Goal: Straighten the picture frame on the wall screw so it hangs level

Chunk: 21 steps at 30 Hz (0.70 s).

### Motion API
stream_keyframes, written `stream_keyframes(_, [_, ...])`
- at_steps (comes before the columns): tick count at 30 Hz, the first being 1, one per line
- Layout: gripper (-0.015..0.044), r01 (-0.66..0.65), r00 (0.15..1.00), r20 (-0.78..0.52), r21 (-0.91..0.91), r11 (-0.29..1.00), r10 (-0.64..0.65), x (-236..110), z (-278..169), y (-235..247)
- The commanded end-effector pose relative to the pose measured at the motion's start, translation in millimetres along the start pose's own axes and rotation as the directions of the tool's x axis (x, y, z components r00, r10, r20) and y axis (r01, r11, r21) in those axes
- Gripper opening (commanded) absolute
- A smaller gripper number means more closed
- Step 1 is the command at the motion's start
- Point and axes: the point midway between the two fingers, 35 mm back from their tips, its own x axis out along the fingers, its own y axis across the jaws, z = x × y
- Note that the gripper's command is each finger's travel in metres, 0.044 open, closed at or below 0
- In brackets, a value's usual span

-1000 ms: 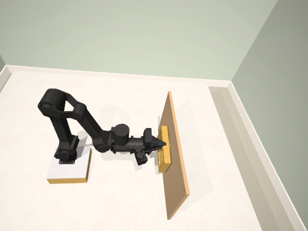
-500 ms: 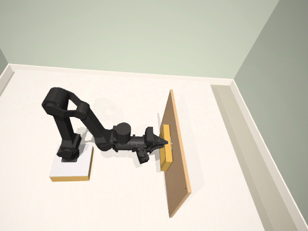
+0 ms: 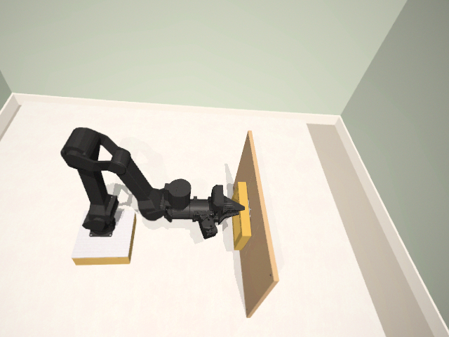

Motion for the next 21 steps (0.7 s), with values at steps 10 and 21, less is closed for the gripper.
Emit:
stream_keyframes(10, [0.0000, 0.000, 1.000, 0.001, -0.088, 0.996, 0.000, 0.1, -0.2, 0.0])
stream_keyframes(21, [0.0079, 0.000, 1.000, -0.001, -0.121, 0.993, 0.000, 0.0, -0.3, -0.1])
